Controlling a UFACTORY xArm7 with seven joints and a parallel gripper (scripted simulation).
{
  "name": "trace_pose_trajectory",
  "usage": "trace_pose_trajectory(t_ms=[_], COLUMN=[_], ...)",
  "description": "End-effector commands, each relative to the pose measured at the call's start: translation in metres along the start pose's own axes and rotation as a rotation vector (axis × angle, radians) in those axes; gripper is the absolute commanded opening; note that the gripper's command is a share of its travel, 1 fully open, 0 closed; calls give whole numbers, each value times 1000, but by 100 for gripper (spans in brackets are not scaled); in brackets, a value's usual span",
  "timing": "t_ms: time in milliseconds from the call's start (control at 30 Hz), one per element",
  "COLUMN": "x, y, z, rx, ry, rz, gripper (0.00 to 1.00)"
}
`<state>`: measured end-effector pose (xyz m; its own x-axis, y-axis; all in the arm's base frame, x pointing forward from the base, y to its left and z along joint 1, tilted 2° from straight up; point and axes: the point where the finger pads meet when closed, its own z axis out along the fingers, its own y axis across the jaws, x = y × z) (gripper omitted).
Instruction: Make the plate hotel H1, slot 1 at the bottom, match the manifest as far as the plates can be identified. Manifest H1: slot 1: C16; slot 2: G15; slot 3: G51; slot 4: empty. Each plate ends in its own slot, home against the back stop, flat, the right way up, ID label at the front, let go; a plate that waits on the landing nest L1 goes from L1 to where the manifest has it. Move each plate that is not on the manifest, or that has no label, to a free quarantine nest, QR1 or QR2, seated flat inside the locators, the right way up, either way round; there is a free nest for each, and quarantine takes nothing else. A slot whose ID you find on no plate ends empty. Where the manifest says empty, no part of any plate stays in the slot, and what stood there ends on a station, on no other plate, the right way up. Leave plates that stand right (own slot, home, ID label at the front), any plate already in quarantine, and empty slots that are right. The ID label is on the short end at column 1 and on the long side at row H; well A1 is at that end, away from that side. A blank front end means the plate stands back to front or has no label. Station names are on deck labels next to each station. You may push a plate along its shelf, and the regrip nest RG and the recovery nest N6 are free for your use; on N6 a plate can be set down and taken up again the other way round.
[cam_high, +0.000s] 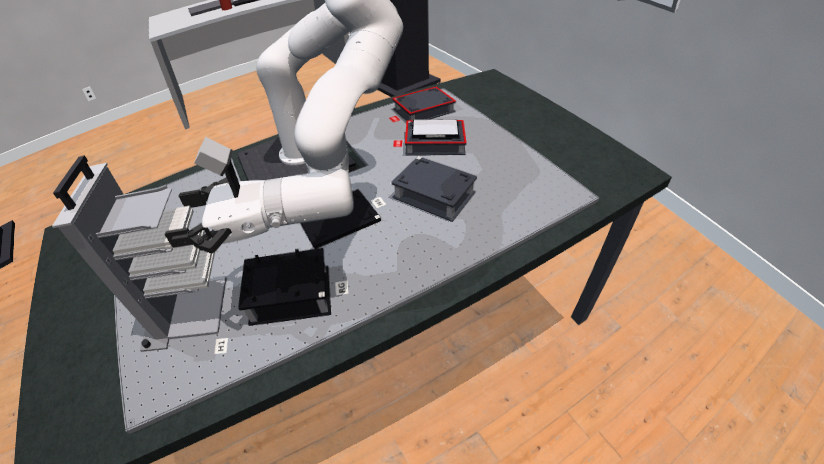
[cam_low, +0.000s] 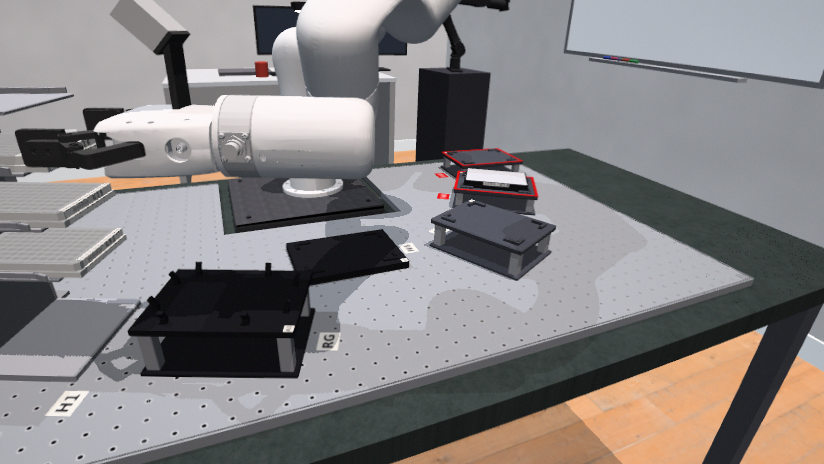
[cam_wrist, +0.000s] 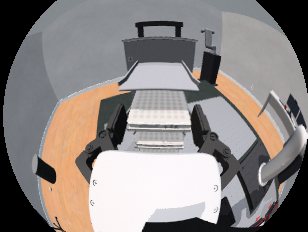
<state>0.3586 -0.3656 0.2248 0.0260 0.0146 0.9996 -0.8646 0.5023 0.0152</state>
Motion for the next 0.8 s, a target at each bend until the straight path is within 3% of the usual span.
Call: trace_pose_trajectory(t_ms=[0,767], x=[2,2], y=[0,0], z=[3,5], rx=[0,0], ry=[0,0], rz=[4,4], gripper=[100,100])
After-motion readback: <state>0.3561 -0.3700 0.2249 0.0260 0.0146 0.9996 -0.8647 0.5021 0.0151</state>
